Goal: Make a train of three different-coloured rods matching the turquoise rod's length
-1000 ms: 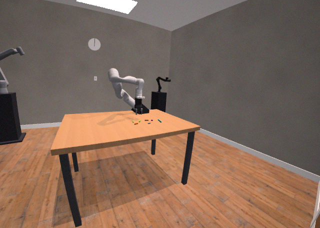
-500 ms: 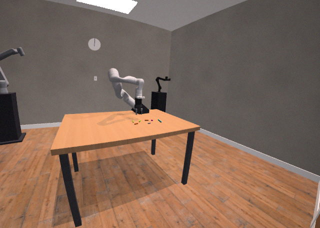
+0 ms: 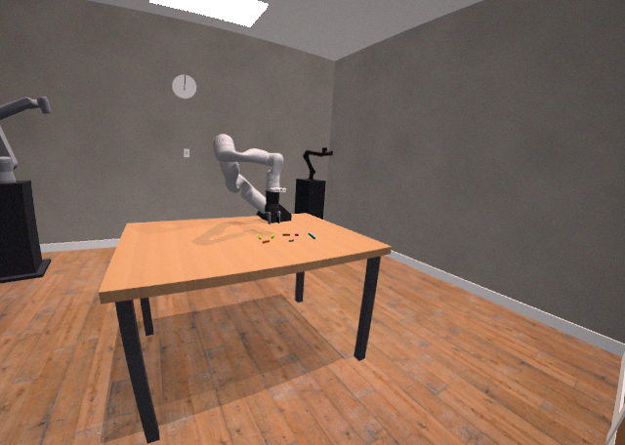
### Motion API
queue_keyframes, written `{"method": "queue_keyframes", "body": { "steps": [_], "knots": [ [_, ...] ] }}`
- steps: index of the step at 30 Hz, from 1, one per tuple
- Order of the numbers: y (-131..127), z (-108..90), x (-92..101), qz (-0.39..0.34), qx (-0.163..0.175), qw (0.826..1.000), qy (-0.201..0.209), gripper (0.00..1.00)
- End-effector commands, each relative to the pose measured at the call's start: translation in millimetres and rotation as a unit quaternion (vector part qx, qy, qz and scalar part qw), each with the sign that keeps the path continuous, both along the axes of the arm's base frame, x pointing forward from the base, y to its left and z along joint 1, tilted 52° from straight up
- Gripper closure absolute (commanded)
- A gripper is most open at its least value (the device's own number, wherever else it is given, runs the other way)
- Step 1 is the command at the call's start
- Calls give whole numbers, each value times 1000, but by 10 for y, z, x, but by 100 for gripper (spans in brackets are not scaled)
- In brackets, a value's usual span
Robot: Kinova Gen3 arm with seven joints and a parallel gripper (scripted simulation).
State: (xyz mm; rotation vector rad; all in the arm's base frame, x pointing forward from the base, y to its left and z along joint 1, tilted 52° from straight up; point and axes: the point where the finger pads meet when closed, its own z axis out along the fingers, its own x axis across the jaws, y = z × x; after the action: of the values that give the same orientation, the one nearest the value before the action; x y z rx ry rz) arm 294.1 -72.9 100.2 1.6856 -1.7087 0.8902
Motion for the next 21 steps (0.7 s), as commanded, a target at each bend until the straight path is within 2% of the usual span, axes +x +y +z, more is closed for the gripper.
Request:
{"method": "queue_keyframes", "body": {
  "steps": [1, 3, 9, 17, 21],
  "knots": [
    [81, -101, 43, 17, 0, 1000, 26, 0],
    [81, -101, 43, 17, 0, 1000, 26, 0],
    [280, -331, 207, 82, -5, 991, 108, 0],
    [516, -644, 378, 163, -12, 963, 213, 0],
    [555, -701, 404, 177, -14, 956, 232, 0]
  ]
}}
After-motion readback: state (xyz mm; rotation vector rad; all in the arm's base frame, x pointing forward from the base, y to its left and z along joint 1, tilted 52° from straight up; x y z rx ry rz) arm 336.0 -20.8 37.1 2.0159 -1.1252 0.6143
